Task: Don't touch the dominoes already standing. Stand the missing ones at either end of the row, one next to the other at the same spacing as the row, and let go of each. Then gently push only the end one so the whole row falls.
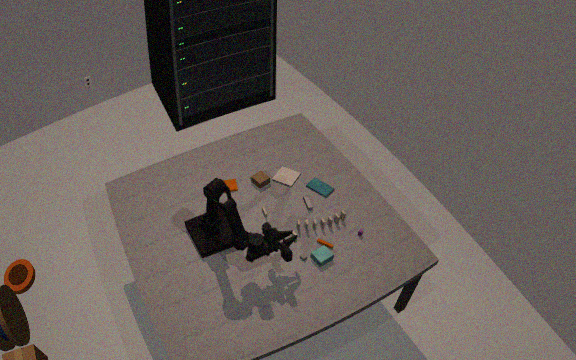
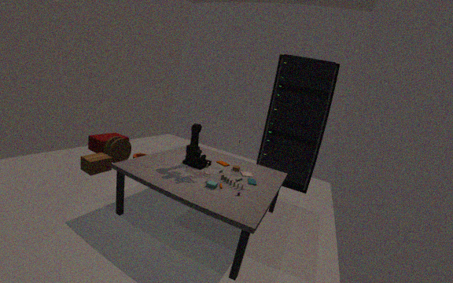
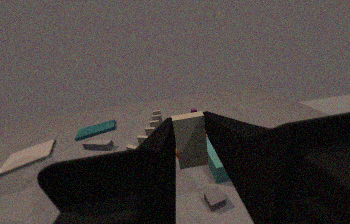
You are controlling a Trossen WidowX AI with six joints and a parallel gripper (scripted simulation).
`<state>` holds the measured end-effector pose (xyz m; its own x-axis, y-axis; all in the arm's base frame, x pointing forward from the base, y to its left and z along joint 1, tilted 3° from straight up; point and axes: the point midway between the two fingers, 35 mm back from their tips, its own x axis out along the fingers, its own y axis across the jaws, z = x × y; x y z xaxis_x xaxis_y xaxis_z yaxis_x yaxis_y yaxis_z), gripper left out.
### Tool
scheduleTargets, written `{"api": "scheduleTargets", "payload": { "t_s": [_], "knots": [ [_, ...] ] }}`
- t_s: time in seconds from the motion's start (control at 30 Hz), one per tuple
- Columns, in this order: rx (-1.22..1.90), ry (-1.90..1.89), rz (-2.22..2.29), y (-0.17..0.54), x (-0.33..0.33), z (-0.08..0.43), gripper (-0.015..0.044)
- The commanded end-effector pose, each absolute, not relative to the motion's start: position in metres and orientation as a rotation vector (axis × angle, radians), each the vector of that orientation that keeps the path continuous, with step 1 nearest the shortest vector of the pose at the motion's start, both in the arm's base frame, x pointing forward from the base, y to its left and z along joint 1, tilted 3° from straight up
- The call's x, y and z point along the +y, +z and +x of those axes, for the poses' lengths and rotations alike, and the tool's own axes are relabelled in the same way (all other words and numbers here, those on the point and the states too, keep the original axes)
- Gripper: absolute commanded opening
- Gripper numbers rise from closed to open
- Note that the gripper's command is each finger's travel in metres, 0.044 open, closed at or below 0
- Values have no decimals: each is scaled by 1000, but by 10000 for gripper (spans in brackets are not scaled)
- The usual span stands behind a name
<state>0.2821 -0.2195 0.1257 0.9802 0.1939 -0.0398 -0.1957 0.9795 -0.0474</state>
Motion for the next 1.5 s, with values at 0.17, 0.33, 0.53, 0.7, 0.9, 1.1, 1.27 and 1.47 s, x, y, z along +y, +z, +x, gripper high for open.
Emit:
{"api": "scheduleTargets", "payload": {
  "t_s": [0.17, 0.33, 0.53, 0.7, 0.9, 1.1, 1.27, 1.47],
  "knots": [
    [33, 200, -51, 126, -219, 282, 107],
    [35, 200, -54, 113, -222, 283, 107],
    [37, 201, -60, 95, -225, 284, 107],
    [39, 202, -64, 79, -226, 285, 107],
    [41, 204, -69, 61, -227, 285, 107],
    [44, 205, -74, 42, -226, 284, 107],
    [46, 206, -78, 26, -225, 283, 107],
    [47, 206, -81, 15, -223, 281, 107]
  ]
}}
